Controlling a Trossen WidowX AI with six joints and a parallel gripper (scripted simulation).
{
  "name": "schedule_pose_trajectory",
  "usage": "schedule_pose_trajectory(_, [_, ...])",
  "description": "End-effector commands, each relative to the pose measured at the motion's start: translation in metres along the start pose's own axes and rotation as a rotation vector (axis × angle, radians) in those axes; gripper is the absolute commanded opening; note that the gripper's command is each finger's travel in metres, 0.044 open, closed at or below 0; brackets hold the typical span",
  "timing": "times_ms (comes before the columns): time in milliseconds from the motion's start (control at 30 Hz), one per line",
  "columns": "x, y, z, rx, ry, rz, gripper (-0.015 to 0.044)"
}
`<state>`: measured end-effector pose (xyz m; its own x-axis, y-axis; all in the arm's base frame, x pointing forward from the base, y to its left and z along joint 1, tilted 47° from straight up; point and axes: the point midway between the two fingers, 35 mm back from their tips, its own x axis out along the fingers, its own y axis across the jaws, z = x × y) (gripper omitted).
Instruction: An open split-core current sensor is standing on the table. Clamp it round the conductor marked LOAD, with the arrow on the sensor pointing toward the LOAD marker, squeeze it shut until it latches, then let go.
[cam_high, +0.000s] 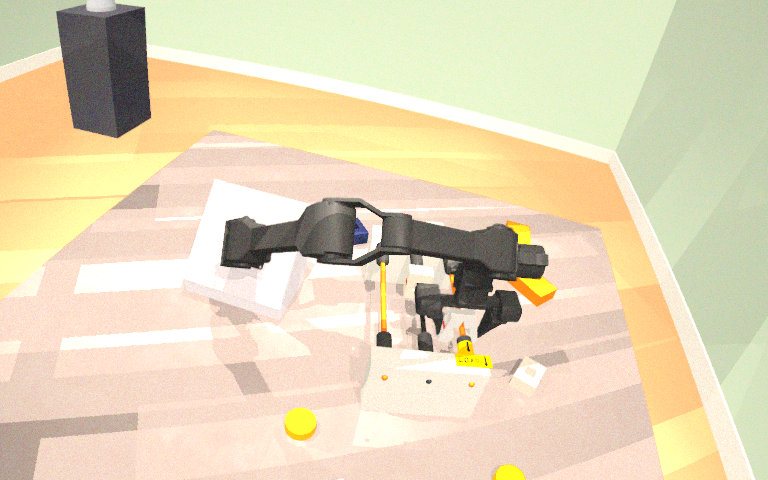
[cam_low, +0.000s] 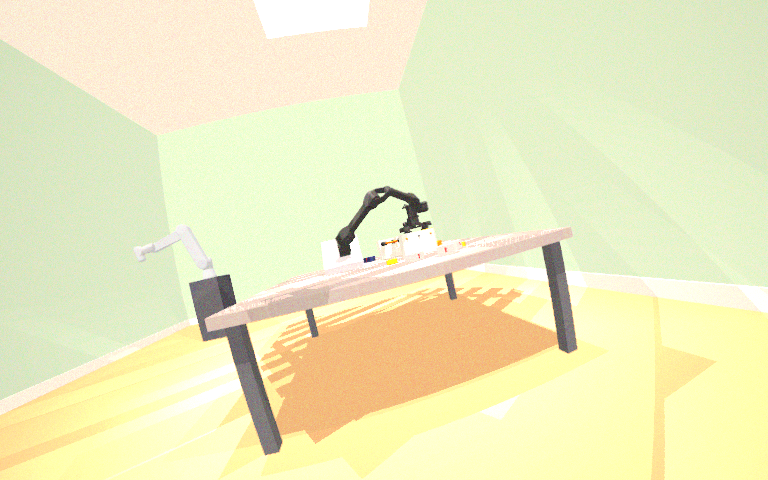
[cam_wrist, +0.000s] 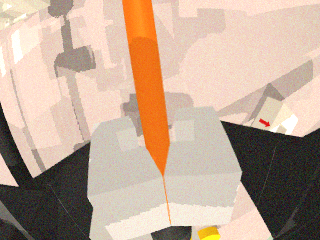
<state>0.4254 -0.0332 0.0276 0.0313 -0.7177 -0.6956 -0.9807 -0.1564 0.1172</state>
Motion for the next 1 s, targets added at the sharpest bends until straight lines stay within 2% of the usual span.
schedule_pose_trajectory(0, [0.000, 0.000, 0.000, 0.002, 0.000, -0.001, 0.0000])
schedule_pose_trajectory(200, [-0.002, -0.001, 0.000, -0.001, -0.001, -0.027, 0.0000])
schedule_pose_trajectory(633, [-0.017, -0.001, 0.001, -0.008, 0.004, -0.223, 0.0000])
schedule_pose_trajectory(967, [-0.017, -0.001, 0.001, -0.008, 0.004, -0.226, 0.0000])
